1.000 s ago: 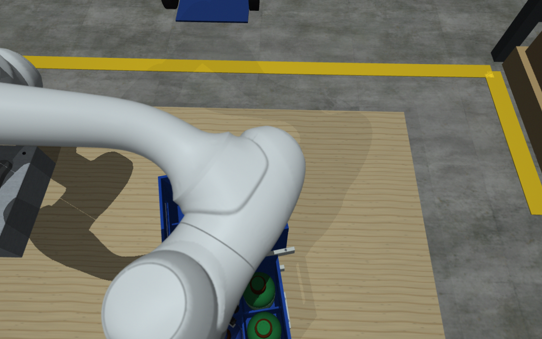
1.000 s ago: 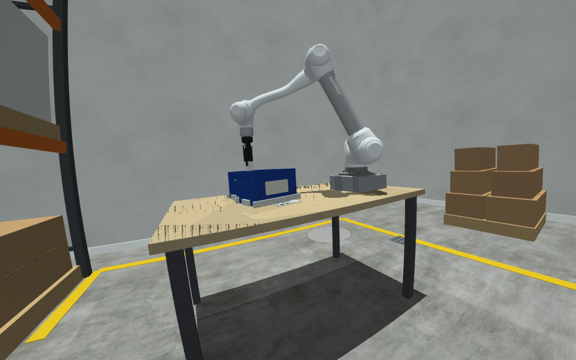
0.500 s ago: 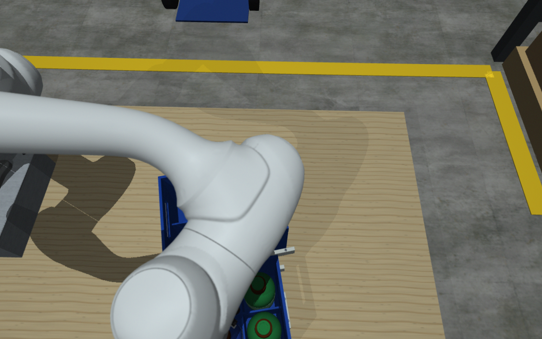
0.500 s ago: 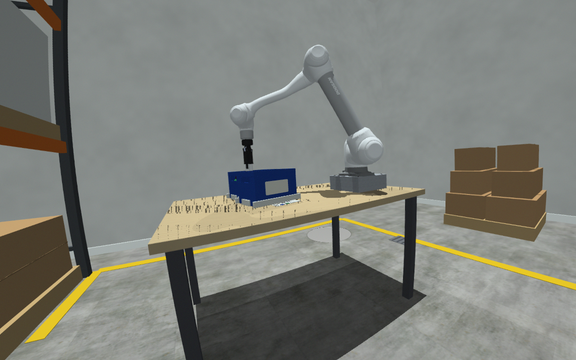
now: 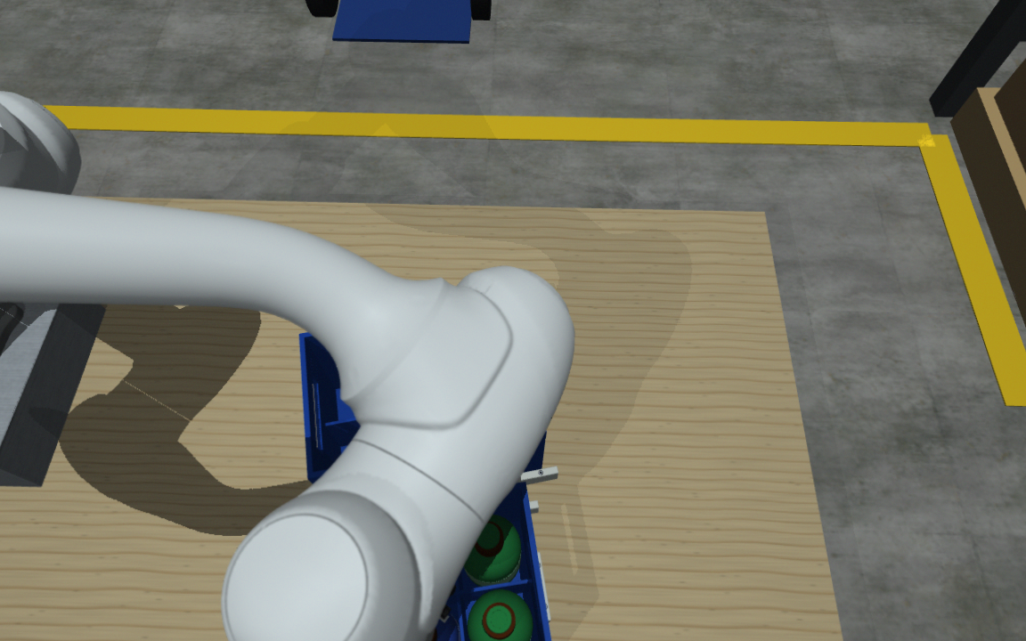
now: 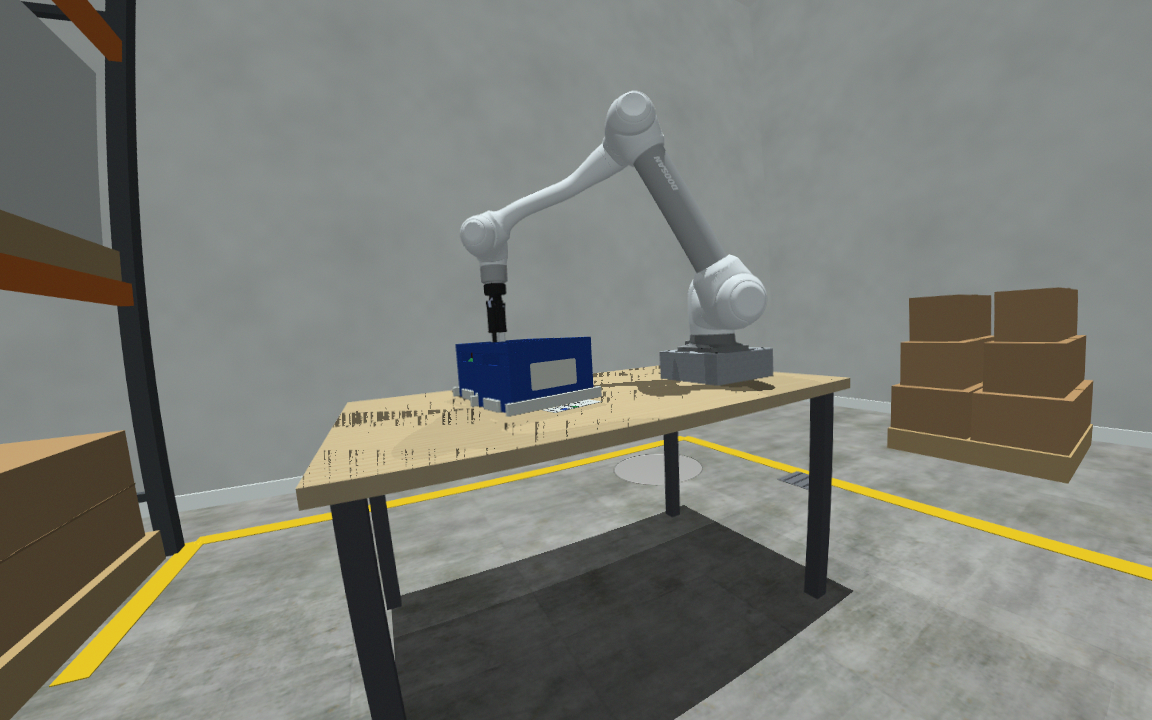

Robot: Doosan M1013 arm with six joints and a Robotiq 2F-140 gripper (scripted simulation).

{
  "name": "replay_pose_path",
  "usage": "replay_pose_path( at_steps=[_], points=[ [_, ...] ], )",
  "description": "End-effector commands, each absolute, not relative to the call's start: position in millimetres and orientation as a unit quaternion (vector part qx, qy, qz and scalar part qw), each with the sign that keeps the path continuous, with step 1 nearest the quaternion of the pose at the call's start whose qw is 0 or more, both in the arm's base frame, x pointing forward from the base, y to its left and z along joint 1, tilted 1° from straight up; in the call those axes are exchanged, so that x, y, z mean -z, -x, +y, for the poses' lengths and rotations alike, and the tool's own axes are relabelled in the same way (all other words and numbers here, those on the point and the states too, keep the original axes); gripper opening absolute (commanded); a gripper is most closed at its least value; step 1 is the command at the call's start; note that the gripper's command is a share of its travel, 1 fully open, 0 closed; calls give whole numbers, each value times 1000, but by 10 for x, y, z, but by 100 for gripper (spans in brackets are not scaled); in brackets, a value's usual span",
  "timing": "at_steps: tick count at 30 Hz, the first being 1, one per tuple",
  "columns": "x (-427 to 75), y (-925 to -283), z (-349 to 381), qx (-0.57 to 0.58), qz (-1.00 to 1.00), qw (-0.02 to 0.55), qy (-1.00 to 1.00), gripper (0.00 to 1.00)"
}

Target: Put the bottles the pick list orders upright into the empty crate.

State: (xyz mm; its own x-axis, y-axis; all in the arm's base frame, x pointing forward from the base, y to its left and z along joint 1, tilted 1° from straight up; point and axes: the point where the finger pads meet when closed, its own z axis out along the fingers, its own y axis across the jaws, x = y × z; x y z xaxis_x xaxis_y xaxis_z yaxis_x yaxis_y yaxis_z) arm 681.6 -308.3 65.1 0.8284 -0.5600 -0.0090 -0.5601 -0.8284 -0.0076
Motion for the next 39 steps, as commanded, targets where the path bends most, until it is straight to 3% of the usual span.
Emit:
replay_pose_path(
  at_steps=[1, 9, 10, 39],
  points=[
    [-652, -6816, -3082, -3, 293, 5, 956, 38],
    [-652, -6816, -3082, -3, 293, 5, 956, 38],
    [-674, -6816, -3083, -3, 293, 5, 956, 0],
    [-674, -6816, -3083, -3, 293, 5, 956, 0]
  ],
)
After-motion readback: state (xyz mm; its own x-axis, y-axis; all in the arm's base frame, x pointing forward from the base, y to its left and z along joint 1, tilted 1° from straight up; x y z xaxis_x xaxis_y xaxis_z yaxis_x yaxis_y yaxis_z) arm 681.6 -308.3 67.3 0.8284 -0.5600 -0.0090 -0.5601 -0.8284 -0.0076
